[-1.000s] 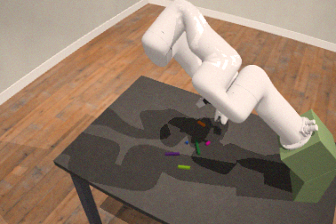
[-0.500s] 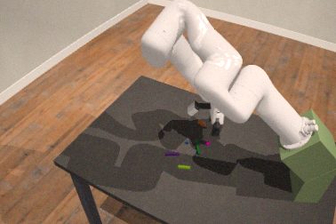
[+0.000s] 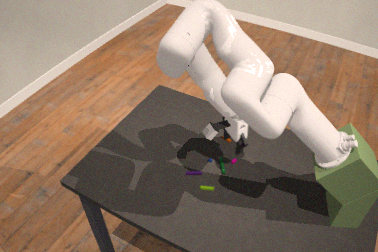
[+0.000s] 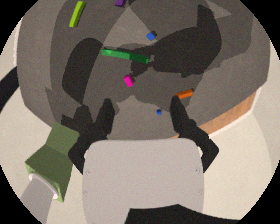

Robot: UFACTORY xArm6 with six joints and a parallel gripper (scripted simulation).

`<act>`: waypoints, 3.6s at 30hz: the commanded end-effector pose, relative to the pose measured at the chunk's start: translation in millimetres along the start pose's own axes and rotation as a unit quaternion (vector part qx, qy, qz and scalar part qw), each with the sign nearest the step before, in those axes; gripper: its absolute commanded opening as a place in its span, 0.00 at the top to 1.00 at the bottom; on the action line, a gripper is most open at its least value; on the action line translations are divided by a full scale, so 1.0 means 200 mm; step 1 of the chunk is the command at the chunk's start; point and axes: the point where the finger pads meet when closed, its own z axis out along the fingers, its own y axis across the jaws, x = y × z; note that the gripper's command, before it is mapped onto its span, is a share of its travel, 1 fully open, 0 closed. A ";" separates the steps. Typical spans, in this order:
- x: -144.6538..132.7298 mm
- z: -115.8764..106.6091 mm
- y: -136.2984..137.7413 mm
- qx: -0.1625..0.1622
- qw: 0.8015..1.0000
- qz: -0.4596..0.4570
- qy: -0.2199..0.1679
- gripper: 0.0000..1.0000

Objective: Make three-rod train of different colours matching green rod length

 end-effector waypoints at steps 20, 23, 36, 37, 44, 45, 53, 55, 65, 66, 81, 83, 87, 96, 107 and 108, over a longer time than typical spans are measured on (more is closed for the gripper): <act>0.24 -0.02 0.02 -0.012 0.949 -0.315 0.000 0.00; 0.24 -0.02 0.02 -0.012 0.948 -0.317 0.000 0.00; 0.24 -0.02 0.02 -0.012 0.948 -0.317 0.000 0.00; 0.24 -0.02 0.02 -0.012 0.948 -0.317 0.000 0.00; 0.24 -0.02 0.02 -0.012 0.948 -0.317 0.000 0.00; 0.24 -0.02 0.02 -0.012 0.948 -0.317 0.000 0.00; 0.24 -0.02 0.02 -0.012 0.948 -0.317 0.000 0.00; 0.24 -0.02 0.02 -0.012 0.948 -0.317 0.000 0.00; 0.24 -0.02 0.02 -0.012 0.948 -0.317 0.000 0.00; 0.24 -0.02 0.02 -0.012 0.948 -0.317 0.000 0.00; 0.24 -0.02 0.02 -0.012 0.948 -0.317 0.000 0.00; 0.24 -0.02 0.02 -0.012 0.948 -0.317 0.000 0.00; 0.24 -0.02 0.02 -0.012 0.948 -0.317 0.000 0.00; 0.24 -0.02 0.02 -0.012 0.948 -0.317 0.000 0.00; 0.24 -0.02 0.02 -0.012 0.948 -0.317 0.000 0.00; 0.24 -0.02 0.02 -0.012 0.948 -0.319 0.000 0.00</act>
